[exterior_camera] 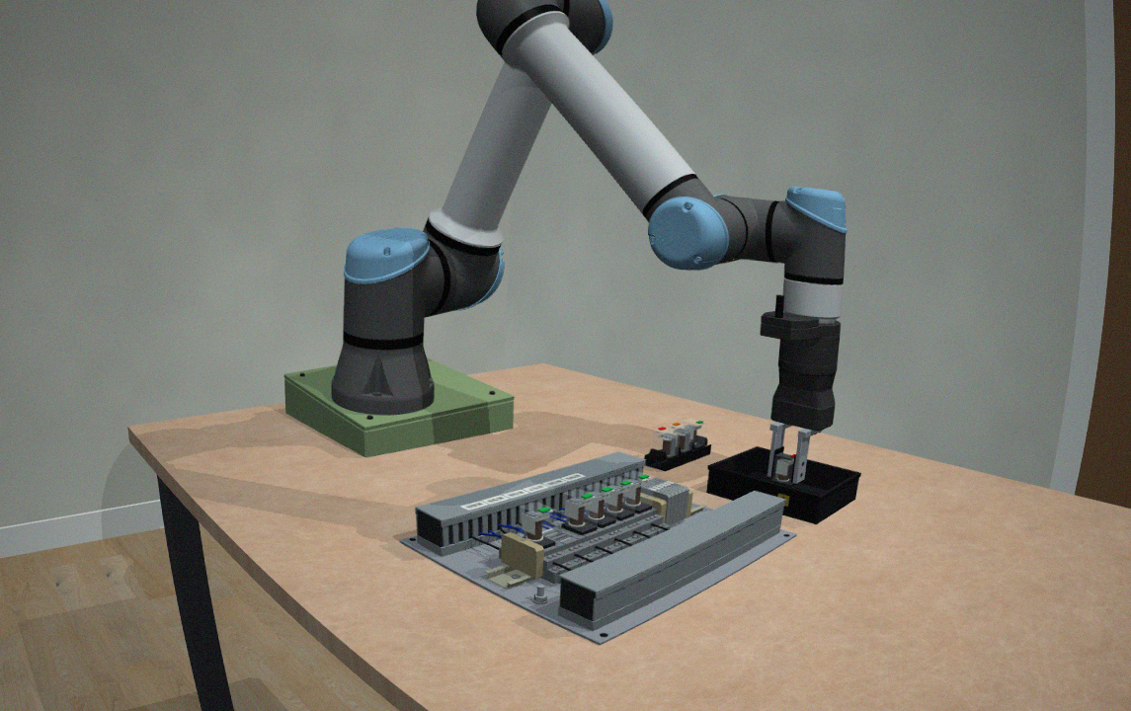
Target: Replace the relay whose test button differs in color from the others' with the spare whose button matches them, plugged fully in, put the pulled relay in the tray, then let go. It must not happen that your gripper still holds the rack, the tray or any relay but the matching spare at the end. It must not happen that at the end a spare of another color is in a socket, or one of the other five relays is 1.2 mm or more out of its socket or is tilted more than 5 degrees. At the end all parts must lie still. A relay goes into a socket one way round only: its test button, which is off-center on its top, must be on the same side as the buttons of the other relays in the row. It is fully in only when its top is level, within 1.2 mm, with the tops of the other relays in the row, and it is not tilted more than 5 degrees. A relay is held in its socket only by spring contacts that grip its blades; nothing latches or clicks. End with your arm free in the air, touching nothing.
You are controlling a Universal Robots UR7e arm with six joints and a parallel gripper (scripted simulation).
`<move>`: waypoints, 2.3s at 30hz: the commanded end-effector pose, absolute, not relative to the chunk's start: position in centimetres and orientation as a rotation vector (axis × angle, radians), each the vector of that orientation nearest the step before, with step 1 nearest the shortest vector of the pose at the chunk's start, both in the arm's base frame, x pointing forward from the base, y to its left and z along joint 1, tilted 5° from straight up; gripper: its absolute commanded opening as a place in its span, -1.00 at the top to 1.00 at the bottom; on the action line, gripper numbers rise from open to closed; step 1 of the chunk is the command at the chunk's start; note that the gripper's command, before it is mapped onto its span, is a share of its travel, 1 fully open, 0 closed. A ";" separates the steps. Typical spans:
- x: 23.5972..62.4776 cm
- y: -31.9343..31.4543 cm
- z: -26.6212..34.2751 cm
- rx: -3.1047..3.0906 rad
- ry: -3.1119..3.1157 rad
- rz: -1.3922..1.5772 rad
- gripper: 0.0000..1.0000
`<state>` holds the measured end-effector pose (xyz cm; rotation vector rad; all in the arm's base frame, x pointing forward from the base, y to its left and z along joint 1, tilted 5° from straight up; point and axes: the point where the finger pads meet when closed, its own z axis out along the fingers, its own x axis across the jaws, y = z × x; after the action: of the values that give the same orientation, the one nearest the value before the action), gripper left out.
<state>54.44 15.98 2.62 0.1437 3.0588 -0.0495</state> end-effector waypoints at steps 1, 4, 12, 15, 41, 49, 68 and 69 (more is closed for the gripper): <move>54.5 16.0 2.8 0.144 3.058 -0.049 1.00; 54.5 16.0 2.8 0.144 3.058 -0.049 1.00; 54.4 16.1 3.2 0.144 3.058 -0.049 1.00; 54.4 16.1 3.2 0.144 3.058 -0.049 1.00; 54.4 16.1 3.4 0.144 3.058 -0.049 1.00; 54.4 16.1 3.1 0.144 3.058 -0.049 1.00; 54.5 16.1 2.7 0.144 3.058 -0.049 1.00; 54.5 16.1 2.7 0.144 3.058 -0.049 1.00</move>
<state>54.42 16.05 2.64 0.1437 3.0595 -0.0497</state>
